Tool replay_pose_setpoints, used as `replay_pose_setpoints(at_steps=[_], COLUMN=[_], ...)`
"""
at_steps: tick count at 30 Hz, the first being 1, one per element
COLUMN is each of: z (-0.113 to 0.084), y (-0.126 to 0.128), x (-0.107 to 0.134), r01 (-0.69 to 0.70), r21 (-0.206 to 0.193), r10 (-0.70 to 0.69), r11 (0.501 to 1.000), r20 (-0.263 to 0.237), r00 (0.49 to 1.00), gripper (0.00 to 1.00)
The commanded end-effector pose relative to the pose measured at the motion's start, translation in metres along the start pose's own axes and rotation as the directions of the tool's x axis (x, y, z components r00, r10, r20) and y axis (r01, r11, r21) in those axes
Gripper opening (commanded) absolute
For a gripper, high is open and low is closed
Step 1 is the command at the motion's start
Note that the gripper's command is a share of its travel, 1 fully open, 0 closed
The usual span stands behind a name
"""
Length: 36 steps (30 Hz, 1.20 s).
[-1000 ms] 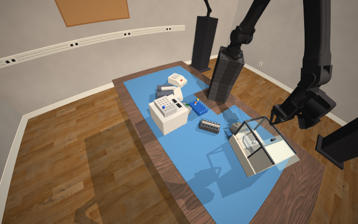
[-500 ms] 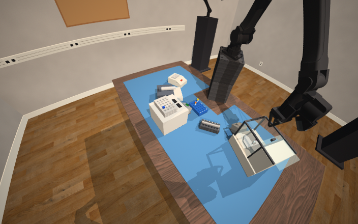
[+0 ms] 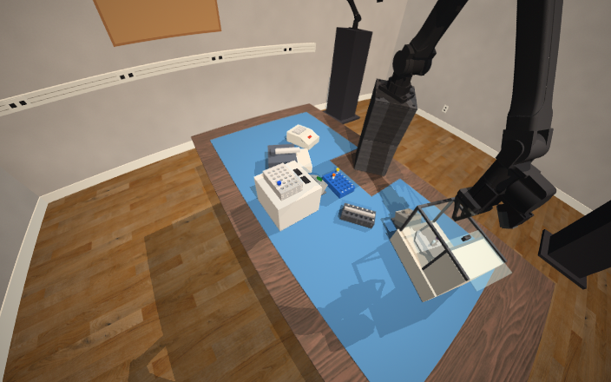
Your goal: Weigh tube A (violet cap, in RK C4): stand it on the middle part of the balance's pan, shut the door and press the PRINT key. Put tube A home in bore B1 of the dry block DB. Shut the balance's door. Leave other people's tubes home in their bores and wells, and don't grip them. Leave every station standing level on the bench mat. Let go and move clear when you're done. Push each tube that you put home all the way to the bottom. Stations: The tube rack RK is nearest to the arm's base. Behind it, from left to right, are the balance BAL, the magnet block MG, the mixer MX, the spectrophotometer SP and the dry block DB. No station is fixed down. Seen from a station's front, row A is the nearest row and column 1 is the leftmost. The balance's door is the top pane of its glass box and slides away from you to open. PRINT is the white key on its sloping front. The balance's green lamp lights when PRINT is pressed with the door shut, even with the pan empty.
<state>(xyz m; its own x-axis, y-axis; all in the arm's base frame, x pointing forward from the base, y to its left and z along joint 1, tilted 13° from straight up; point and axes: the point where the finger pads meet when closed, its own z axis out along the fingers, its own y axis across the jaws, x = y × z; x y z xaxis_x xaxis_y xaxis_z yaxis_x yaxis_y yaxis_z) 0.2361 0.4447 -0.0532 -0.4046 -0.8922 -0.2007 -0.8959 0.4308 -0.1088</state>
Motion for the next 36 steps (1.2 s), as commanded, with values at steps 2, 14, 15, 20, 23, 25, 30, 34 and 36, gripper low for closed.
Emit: replay_pose_setpoints(at_steps=[2, 14, 15, 20, 23, 25, 30, 34, 36], z=[0.004, 0.024, 0.025, 0.032, 0.034, 0.018, 0.047, 0.053, 0.056], y=[-0.003, -0.003, -0.003, -0.004, -0.004, -0.004, -0.004, -0.003, -0.003], x=[-0.02, -0.011, -0.013, -0.019, -0.019, -0.031, -0.012, -0.017, -0.017], r01=[0.007, 0.007, 0.007, 0.005, 0.004, 0.005, 0.005, 0.008, 0.007], r21=[-0.001, -0.001, -0.001, 0.0, 0.0, 0.001, 0.0, -0.001, -0.001], r10=[-0.007, -0.007, -0.007, -0.005, -0.004, -0.005, -0.005, -0.008, -0.007], r11=[1.0, 1.0, 1.0, 1.0, 1.0, 1.0, 1.0, 1.0, 1.0], r20=[0.035, 0.018, 0.022, 0.032, 0.032, 0.074, 0.021, 0.029, 0.03], r00=[0.999, 1.0, 1.0, 0.999, 0.999, 0.997, 1.0, 1.0, 1.0], gripper=[0.36, 0.36, 0.36, 0.36, 0.36, 0.36, 0.36, 0.36, 0.36])
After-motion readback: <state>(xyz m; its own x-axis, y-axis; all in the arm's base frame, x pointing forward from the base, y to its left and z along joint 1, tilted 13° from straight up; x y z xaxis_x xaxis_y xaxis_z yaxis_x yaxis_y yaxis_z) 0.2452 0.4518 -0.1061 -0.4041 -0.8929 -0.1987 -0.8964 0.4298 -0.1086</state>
